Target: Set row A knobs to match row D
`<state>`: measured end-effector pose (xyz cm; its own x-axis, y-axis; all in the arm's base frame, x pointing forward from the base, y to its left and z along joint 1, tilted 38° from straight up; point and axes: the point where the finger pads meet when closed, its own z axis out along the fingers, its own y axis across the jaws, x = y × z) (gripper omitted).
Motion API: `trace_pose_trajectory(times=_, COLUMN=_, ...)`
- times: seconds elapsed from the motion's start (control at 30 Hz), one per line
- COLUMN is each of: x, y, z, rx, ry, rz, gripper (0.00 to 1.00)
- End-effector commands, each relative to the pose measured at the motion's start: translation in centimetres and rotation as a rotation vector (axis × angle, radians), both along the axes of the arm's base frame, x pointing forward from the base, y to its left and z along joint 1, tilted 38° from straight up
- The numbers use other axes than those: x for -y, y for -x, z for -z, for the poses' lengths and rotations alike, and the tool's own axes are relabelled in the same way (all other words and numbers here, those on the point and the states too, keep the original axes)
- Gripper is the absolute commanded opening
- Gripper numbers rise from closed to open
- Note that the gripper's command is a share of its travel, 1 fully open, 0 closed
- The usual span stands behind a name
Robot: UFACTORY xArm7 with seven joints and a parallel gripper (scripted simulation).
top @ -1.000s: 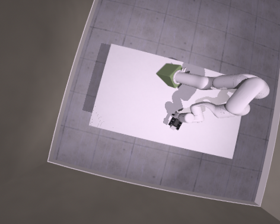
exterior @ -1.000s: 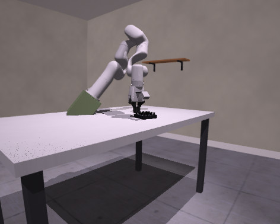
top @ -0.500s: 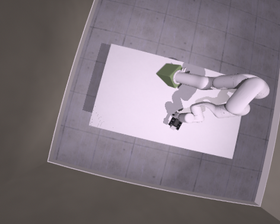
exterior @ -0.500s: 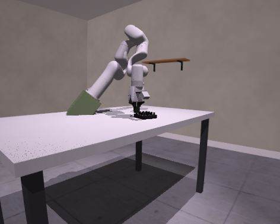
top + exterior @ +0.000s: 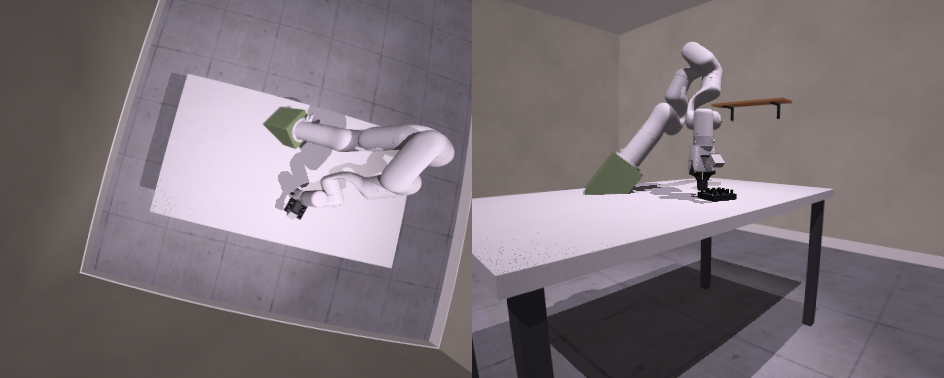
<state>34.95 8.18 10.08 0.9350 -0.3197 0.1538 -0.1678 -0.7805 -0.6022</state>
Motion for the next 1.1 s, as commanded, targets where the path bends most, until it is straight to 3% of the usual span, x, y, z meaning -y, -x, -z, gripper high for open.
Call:
trace_pose_trajectory(times=0.0, x=0.06, y=-0.08, z=-0.08, rx=0.002, ry=0.000, rz=0.002, gripper=0.08)
trace_pose_trajectory(times=1.07, x=0.06, y=-0.08, z=-0.08, rx=0.041, ry=0.023, rz=-0.055, gripper=0.08)
